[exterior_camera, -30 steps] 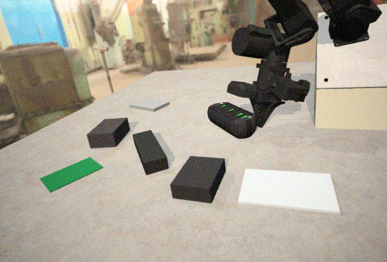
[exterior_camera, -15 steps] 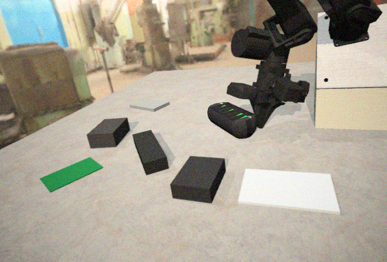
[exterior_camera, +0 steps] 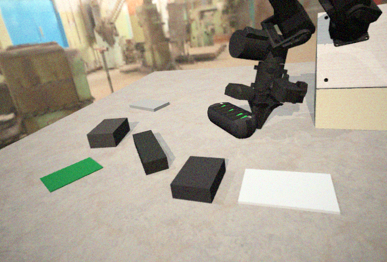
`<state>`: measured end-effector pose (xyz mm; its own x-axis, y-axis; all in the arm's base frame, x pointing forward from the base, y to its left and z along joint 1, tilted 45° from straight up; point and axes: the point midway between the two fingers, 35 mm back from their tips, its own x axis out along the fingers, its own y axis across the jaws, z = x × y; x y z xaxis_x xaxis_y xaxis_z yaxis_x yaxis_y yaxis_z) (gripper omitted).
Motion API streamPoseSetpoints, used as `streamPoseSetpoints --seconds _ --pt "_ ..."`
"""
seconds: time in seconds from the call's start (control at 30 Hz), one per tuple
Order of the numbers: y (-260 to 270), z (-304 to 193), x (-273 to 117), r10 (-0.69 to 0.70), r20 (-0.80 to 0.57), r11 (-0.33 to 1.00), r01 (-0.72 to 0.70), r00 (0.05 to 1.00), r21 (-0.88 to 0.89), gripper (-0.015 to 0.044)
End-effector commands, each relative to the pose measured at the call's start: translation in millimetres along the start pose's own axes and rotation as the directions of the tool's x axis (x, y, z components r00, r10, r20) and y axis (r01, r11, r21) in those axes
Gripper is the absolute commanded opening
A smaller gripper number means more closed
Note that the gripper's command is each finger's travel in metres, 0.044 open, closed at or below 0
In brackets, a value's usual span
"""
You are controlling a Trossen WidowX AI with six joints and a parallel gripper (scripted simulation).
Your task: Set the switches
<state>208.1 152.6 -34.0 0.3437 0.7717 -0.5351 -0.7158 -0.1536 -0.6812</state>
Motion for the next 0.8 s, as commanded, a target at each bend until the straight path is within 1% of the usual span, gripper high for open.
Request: streamPoseSetpoints --seconds 0.0,0.77 --pt "-6 0 0 -0.011 -0.003 1.000 0.011 1.000 -0.003 0.0000" --pt "-17 1 4 -0.011 -0.003 1.000 0.011 1.000 -0.004 0.0000"
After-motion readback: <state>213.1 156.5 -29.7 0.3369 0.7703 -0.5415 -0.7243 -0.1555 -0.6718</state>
